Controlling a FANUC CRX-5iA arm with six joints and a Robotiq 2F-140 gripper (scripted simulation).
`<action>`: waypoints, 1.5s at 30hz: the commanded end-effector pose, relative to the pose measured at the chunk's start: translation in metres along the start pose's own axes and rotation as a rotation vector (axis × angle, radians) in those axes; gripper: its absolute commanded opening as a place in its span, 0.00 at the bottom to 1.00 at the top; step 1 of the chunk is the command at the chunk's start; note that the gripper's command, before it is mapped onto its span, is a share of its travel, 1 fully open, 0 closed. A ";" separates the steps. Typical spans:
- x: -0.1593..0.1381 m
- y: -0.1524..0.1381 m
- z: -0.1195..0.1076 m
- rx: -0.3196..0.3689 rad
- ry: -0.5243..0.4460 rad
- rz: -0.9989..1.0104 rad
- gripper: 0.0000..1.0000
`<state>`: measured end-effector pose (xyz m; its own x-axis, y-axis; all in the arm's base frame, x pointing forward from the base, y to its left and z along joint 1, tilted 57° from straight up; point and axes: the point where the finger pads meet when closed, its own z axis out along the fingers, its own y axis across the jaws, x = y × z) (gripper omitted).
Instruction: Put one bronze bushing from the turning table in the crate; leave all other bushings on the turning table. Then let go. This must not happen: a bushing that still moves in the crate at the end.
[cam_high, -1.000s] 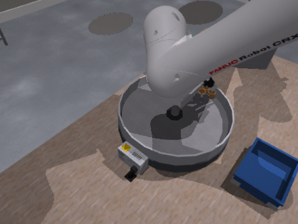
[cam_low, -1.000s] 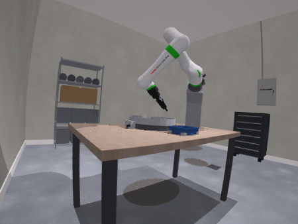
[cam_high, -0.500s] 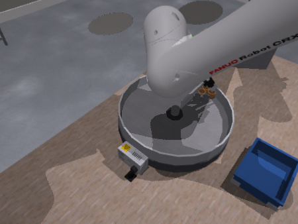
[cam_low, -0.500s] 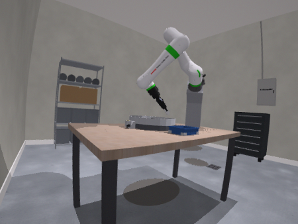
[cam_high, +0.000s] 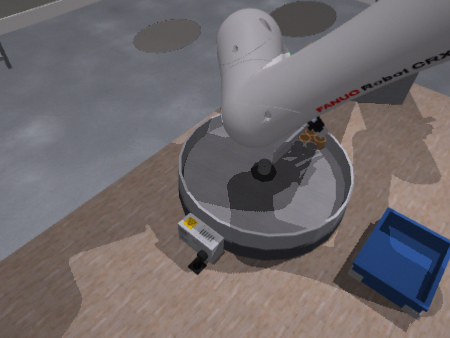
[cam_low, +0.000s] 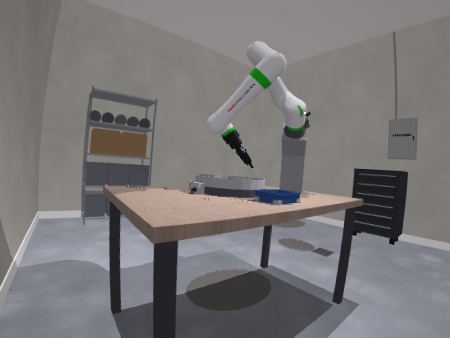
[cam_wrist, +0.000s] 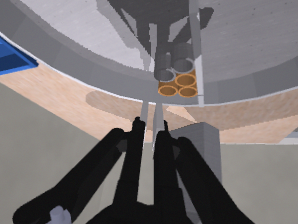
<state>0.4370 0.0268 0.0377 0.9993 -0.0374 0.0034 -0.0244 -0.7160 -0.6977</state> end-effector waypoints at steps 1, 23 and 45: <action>0.000 0.000 0.000 0.000 0.000 0.000 0.06; 0.000 0.000 0.000 0.000 0.000 0.000 0.06; 0.016 0.000 0.019 0.000 0.000 0.000 0.06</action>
<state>0.4534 0.0395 0.0242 0.9993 -0.0374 0.0034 -0.0244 -0.7160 -0.6977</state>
